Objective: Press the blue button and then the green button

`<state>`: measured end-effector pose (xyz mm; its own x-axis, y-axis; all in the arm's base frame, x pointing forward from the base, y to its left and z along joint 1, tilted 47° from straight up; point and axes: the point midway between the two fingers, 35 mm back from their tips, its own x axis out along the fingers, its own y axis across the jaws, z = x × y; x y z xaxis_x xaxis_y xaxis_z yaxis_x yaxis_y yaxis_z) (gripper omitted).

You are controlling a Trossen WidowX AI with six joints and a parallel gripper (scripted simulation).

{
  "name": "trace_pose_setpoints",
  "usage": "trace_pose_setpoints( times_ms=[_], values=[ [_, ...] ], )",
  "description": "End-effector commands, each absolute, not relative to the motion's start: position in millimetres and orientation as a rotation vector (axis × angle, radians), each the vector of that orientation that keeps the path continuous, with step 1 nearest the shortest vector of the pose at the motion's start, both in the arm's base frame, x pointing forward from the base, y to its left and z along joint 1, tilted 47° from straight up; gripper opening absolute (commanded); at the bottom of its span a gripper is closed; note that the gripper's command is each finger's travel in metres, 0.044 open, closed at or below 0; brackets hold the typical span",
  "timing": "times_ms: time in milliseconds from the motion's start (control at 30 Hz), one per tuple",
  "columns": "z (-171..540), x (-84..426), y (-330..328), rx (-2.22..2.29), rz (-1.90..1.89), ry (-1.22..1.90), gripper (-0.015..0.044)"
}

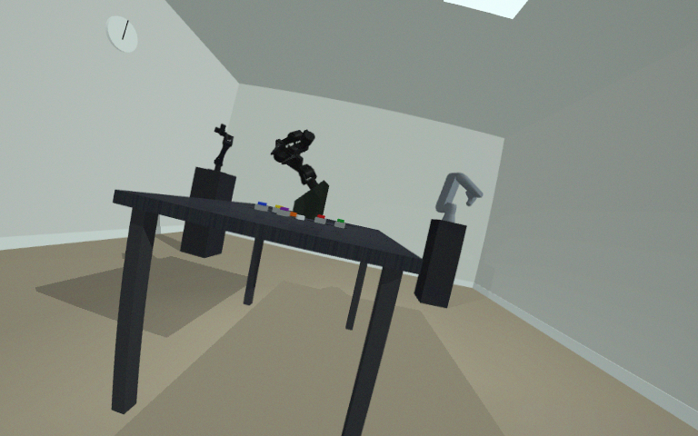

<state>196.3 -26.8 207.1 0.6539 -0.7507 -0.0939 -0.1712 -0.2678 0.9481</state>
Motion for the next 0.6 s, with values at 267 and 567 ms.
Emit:
trace_pose_setpoints(
  times_ms=[267,567],
  values=[
    [191.3,217.2,-45.3,2.446,-0.684,-1.334,0.04],
    [167.1,245.8,-74.9,2.874,-0.231,-2.466,0.04]
  ],
)
